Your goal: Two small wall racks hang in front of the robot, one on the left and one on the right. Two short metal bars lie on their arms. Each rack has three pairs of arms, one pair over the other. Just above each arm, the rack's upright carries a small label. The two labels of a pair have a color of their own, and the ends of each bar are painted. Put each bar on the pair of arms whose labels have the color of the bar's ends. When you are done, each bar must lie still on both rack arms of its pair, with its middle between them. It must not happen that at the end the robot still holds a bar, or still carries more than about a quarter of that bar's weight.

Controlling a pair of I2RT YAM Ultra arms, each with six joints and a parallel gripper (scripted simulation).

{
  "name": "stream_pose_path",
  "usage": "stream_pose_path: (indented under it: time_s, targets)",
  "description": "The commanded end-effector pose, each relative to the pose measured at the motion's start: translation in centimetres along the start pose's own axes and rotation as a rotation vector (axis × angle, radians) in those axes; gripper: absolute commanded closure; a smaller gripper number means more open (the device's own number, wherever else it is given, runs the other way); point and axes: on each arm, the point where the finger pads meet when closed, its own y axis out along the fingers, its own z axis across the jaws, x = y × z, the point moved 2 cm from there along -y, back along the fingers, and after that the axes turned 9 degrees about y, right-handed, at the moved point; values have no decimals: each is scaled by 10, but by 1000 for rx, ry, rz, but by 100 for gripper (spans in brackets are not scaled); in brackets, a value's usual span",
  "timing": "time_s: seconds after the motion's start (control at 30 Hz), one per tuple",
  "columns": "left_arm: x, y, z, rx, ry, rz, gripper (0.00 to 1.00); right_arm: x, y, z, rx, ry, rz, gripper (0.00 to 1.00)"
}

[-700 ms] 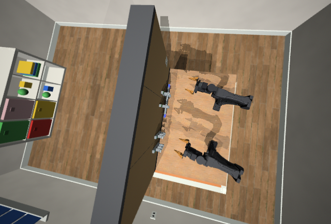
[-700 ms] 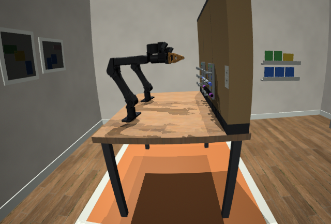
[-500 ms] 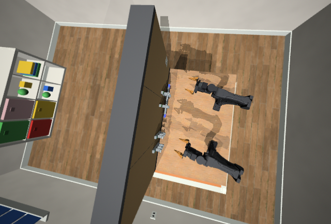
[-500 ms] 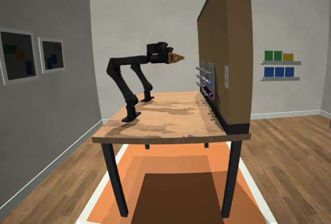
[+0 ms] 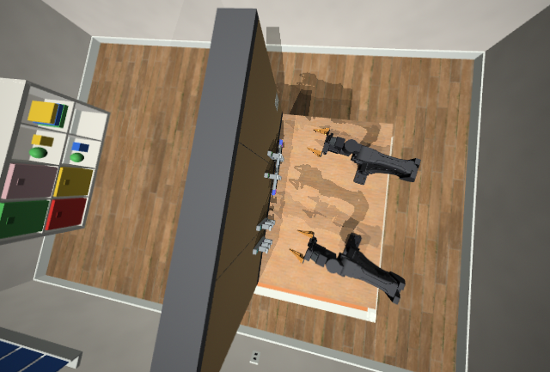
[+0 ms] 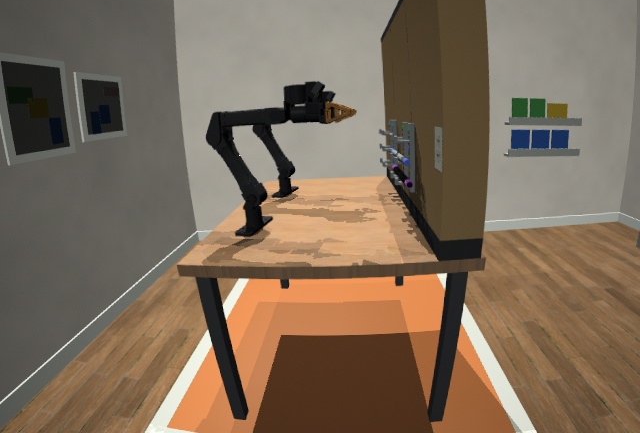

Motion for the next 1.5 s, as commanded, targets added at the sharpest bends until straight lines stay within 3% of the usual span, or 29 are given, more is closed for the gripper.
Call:
stream_pose_path:
  time_s: [0.0,1.47]
  targets:
    - [-7,2,1,7,44,9,0,-6,1,6,8,-44,-4,0]
    - [-62,14,9,67,560,85,0,-67,14,50,63,-562,-51,0]
